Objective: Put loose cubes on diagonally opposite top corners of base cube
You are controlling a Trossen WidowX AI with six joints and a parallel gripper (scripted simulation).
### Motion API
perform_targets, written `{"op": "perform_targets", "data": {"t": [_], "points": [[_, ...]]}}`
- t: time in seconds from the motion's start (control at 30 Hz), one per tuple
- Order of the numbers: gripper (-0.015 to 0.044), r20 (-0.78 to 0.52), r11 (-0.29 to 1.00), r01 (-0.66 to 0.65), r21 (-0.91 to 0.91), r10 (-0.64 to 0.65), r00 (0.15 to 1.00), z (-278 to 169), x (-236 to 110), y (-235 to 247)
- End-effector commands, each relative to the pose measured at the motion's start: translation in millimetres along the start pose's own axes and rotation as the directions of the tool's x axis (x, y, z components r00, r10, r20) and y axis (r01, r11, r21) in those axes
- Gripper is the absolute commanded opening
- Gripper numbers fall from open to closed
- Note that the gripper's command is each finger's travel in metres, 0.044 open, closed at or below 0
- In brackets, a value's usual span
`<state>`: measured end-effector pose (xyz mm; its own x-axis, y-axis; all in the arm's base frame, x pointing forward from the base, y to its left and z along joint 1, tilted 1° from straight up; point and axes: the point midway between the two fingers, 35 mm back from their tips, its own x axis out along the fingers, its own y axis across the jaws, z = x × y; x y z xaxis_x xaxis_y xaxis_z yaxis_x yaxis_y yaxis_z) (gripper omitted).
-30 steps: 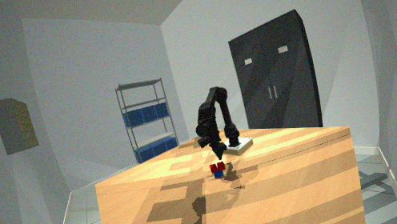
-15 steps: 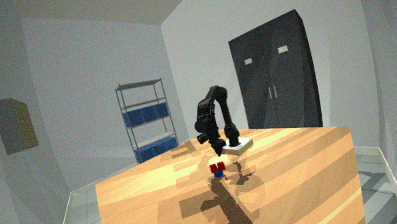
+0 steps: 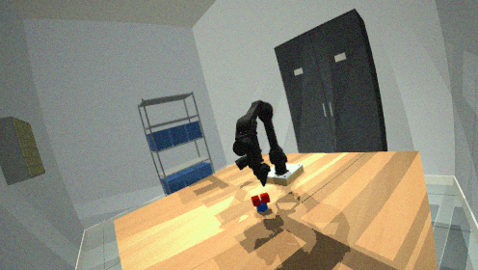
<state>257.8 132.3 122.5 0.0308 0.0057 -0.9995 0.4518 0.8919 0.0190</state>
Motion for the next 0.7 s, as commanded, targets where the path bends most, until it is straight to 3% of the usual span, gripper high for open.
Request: {"op": "perform_targets", "data": {"t": [0.0, 0.3, 0.67], "points": [[0.0400, 0.000, 1.000, 0.000, 0.000, 0.000, 1.000, -1.3, -0.1, 1.6], [0.0400, -0.008, 1.000, -0.006, 0.000, 0.006, 1.000, -82.4, -3.4, 66.8], [0.0400, -0.009, 1.000, -0.006, 0.000, 0.006, 1.000, -84.4, -3.5, 67.9]]}}
